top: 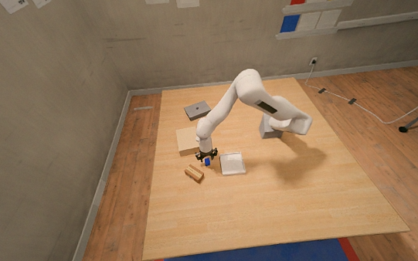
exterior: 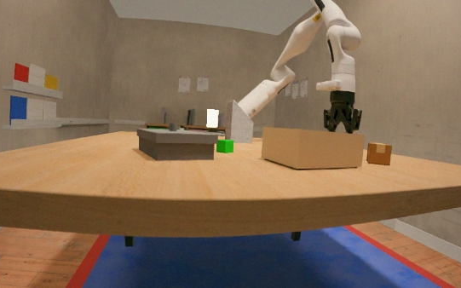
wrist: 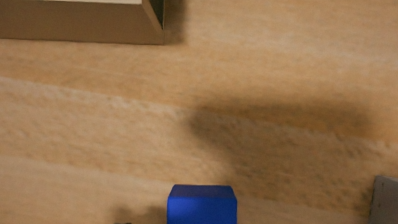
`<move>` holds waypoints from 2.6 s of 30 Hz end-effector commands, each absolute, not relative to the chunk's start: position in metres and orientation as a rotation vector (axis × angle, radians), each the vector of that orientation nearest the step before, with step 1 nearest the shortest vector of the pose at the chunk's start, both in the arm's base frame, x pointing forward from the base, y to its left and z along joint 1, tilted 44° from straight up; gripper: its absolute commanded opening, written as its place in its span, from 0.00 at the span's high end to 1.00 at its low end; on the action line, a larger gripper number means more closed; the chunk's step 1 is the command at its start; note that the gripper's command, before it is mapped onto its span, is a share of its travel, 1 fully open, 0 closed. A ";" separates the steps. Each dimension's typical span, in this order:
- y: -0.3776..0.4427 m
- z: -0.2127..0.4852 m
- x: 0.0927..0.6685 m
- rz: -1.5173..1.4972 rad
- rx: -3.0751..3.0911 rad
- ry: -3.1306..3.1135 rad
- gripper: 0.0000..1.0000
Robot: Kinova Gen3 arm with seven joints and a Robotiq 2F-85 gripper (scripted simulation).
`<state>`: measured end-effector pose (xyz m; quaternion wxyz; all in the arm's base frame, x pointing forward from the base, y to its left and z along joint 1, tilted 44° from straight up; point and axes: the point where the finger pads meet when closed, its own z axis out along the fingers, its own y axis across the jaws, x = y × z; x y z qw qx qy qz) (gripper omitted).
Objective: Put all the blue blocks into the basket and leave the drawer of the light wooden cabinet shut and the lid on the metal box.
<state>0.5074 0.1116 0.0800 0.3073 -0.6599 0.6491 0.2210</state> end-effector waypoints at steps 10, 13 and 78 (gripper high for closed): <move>0.119 0.072 0.509 0.582 -1.744 1.717 0.31; 0.122 0.069 0.510 0.582 -1.744 1.717 0.31; 0.135 0.055 0.512 0.582 -1.744 1.717 0.31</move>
